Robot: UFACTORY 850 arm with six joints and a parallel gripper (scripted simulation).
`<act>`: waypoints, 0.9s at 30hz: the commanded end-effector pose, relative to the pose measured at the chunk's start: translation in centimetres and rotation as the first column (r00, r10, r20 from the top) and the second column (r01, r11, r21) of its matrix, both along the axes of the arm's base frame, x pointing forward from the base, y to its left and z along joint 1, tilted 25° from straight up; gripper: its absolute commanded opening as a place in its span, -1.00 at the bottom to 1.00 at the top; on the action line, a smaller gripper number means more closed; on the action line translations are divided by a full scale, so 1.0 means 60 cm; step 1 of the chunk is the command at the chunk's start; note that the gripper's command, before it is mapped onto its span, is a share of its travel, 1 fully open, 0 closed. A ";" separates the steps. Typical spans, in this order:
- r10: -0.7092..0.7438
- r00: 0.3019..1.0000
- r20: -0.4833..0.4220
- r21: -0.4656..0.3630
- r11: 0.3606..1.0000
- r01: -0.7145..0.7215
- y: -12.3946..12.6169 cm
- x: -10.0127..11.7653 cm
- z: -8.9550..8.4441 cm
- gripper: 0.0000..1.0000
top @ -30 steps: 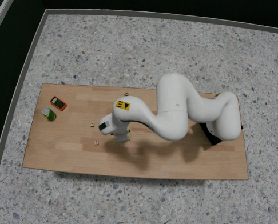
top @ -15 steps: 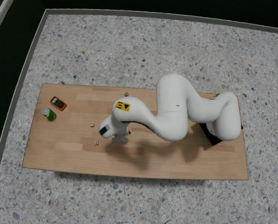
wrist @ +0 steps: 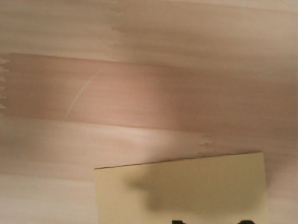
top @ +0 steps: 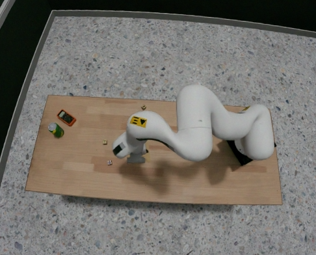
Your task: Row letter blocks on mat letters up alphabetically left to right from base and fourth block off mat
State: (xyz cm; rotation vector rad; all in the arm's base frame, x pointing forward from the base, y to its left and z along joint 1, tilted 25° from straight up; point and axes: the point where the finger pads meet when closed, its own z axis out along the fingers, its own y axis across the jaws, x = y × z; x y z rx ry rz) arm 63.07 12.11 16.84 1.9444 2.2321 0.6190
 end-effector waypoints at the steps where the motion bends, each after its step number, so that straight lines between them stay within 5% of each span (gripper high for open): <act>1: 0.000 1.000 0.002 0.000 1.000 0.000 0.001 0.002 -0.002 -0.54; 16: 0.000 1.000 0.002 0.000 1.000 0.000 0.024 0.038 -0.093 -0.54; 27: 0.000 1.000 0.002 0.000 1.000 0.000 0.034 0.054 -0.132 -0.54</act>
